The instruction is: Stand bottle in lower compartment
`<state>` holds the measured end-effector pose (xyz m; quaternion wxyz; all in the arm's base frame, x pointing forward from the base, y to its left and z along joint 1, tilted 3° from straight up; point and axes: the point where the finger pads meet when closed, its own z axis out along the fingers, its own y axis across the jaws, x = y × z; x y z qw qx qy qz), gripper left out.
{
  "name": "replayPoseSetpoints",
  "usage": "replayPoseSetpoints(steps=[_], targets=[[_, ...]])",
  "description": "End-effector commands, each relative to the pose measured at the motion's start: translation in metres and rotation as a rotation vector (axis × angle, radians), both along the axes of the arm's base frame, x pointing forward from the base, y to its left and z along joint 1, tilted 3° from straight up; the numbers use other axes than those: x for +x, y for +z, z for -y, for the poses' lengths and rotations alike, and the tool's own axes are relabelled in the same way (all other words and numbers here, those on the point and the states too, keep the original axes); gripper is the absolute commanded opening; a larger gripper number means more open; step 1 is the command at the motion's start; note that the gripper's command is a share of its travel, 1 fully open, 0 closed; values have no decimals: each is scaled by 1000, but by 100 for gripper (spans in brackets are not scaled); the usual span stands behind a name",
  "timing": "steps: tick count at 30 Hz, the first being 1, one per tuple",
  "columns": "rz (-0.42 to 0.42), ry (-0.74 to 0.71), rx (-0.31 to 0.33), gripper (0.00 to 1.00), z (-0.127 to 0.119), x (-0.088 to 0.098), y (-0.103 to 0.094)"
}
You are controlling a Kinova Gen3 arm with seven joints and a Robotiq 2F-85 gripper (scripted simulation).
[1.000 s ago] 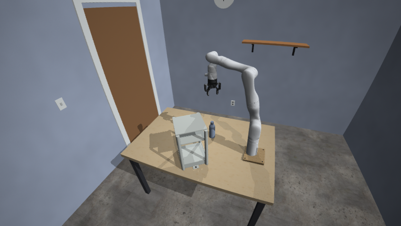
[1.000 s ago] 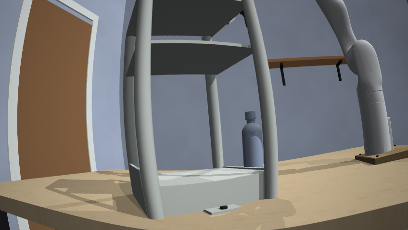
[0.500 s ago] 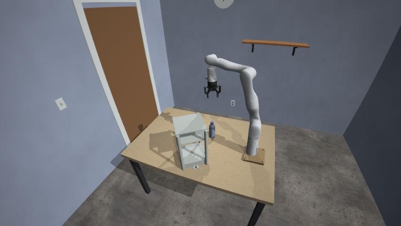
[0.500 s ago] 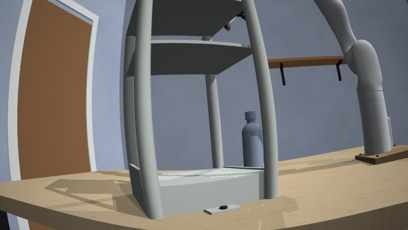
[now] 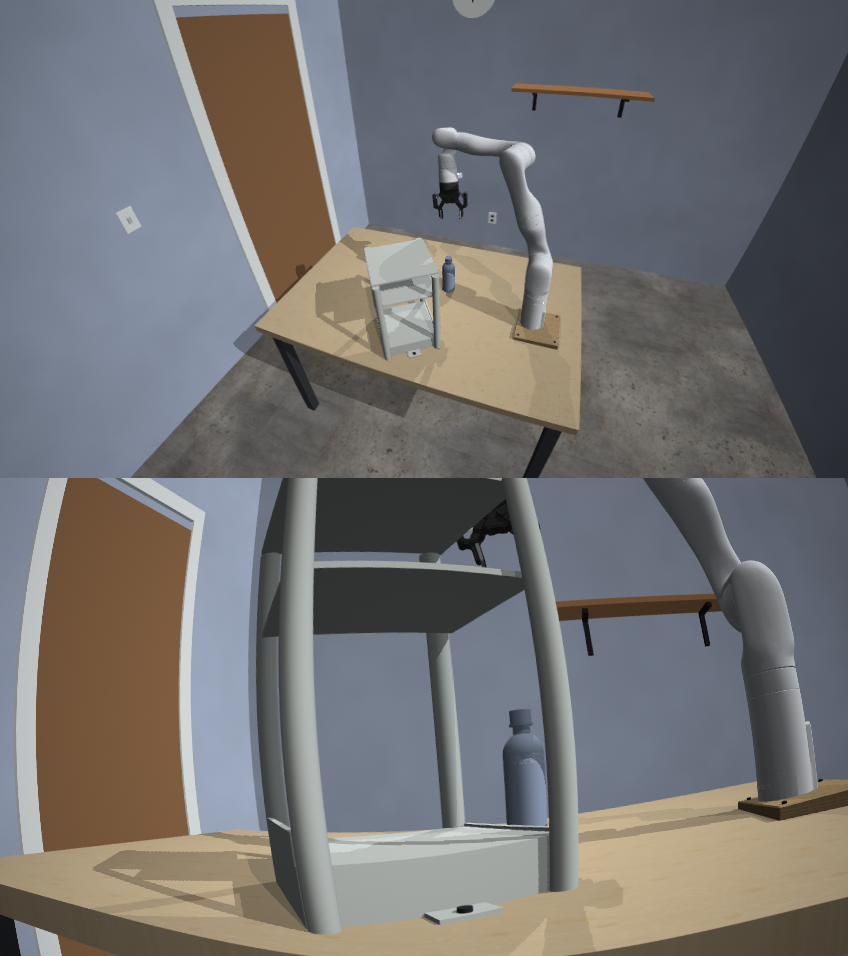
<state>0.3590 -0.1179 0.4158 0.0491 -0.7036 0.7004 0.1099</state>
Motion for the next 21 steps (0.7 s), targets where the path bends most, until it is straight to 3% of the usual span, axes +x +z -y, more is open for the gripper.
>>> replayPoseSetpoints(steps=[1, 12, 14, 21], targets=[[-42, -112, 42, 81, -1, 0, -17], [-238, -526, 214, 81, -17, -8, -57], [-238, -526, 214, 81, -17, -8, -57], [-390, -798, 323, 81, -28, -12, -76]])
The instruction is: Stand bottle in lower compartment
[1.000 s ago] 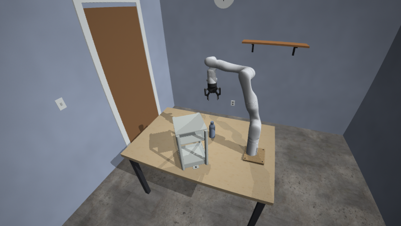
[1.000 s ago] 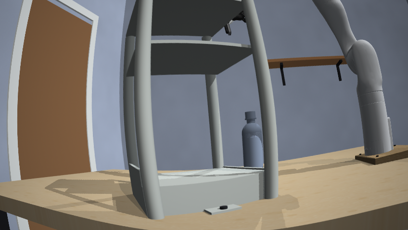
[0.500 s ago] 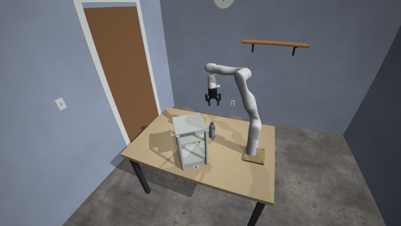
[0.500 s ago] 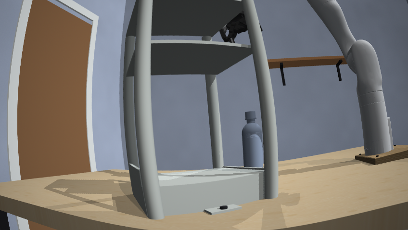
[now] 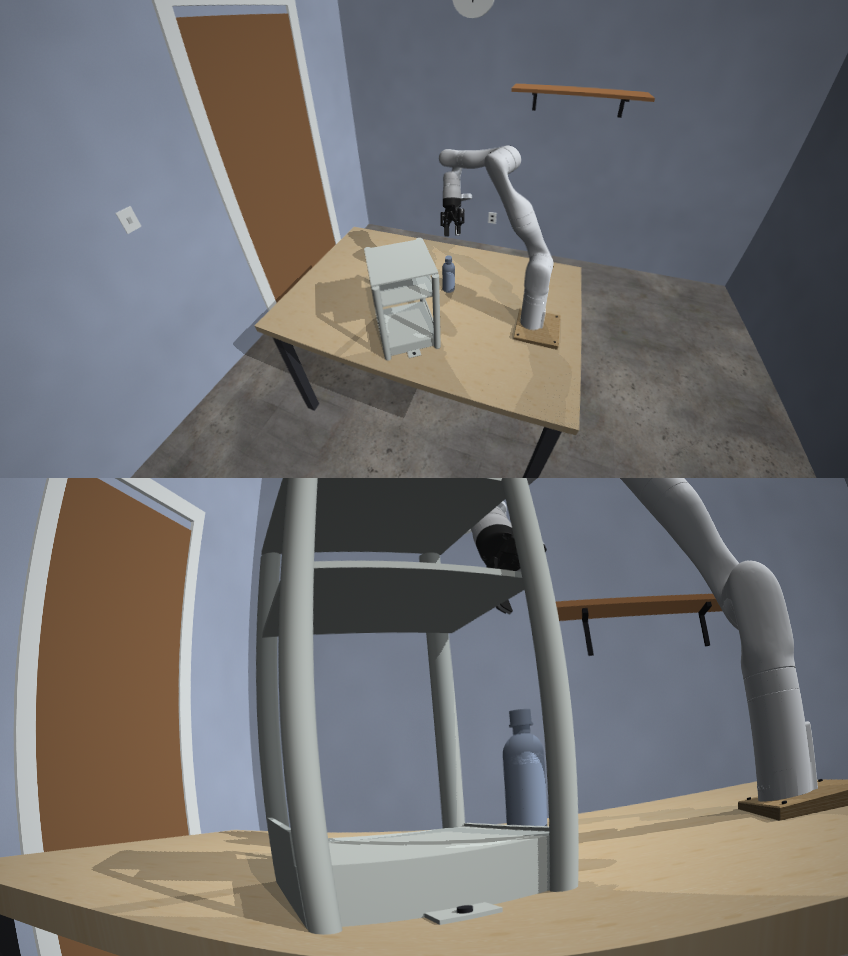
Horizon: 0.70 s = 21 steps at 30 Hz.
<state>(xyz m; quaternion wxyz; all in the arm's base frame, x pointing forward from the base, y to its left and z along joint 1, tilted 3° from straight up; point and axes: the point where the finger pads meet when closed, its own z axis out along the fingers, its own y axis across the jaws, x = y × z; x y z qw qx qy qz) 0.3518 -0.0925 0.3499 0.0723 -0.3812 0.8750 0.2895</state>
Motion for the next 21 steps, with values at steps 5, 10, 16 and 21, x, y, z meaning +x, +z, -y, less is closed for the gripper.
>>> replayPoseSetpoints(steps=[5, 10, 16, 21], targets=[[-176, -259, 127, 81, -8, -6, -19], [-243, -356, 175, 81, -11, -6, -24], [-402, -568, 285, 81, -16, -4, -32], [-527, -717, 369, 81, -18, -2, -37]])
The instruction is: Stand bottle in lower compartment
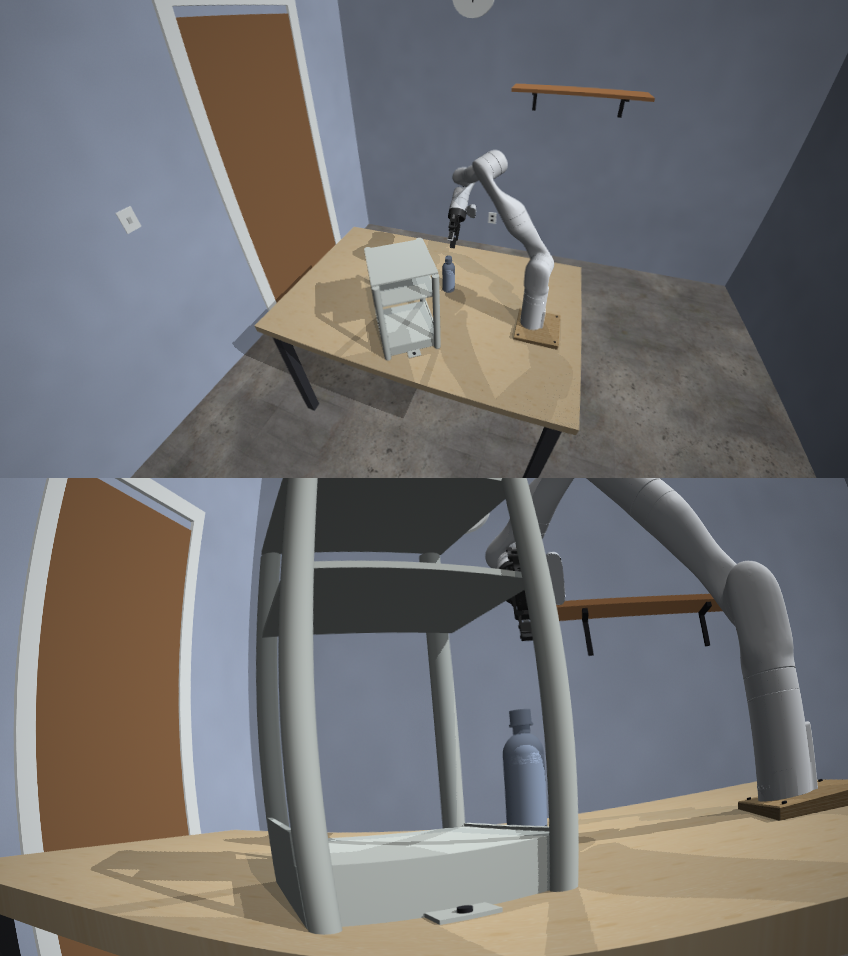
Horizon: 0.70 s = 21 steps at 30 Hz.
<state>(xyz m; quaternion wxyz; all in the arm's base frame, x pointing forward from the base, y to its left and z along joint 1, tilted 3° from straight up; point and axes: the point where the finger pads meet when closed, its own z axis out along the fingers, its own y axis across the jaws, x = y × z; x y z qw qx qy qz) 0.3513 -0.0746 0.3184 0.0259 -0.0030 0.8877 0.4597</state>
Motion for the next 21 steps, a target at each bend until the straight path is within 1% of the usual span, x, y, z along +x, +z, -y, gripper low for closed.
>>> replayPoseSetpoints(steps=[1, 4, 6, 8, 21], targets=[[-102, -108, 76, 81, 0, -1, -6], [-176, -193, 132, 81, -1, 0, -8], [-176, -193, 132, 81, -1, 0, -8], [-244, -269, 186, 81, 0, 2, -9], [-582, -601, 464, 81, 9, 13, -14]])
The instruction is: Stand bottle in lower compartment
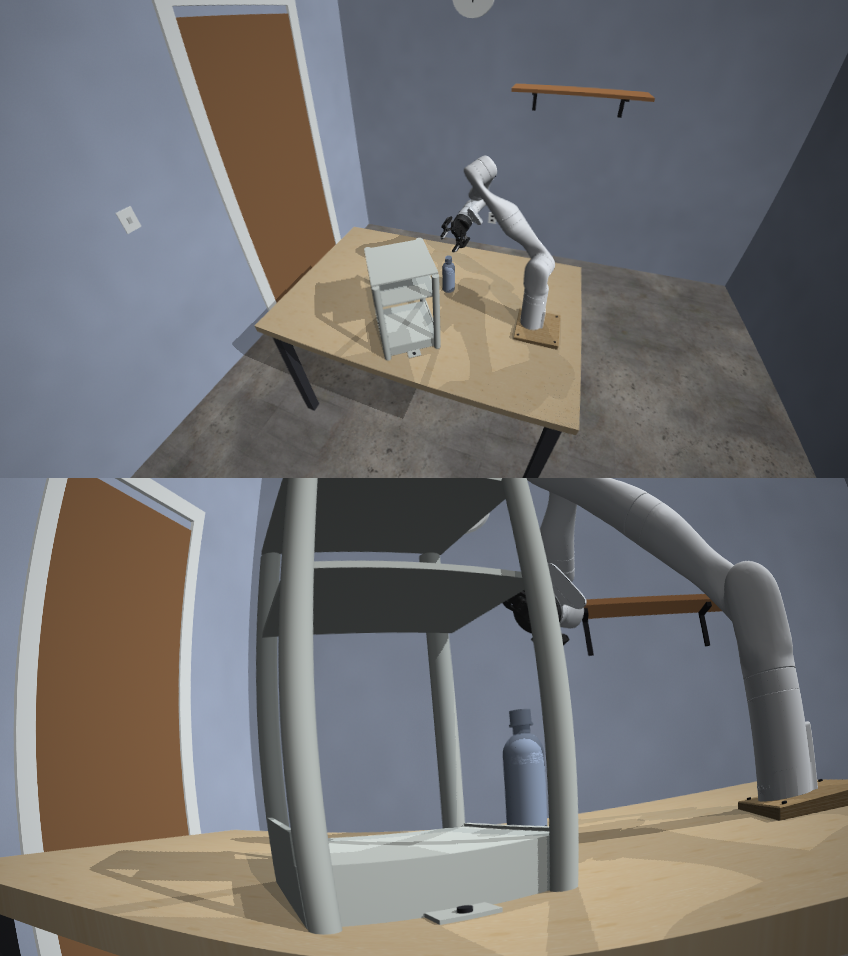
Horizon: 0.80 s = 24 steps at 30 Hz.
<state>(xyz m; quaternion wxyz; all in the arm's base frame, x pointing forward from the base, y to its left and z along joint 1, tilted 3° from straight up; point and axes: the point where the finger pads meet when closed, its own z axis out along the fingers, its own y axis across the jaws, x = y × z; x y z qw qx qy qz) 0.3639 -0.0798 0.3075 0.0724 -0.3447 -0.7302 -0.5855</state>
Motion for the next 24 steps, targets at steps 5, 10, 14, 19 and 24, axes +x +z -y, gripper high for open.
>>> replayPoseSetpoints(steps=[5, 10, 14, 19, 24], targets=[[-163, -151, 154, 81, 9, 3, -4], [-289, -267, 285, 81, 18, 7, -5], [-380, -346, 385, 81, 25, 10, -6], [-440, -397, 454, 81, 31, 12, -7], [-524, -464, 554, 81, 40, 14, -8]])
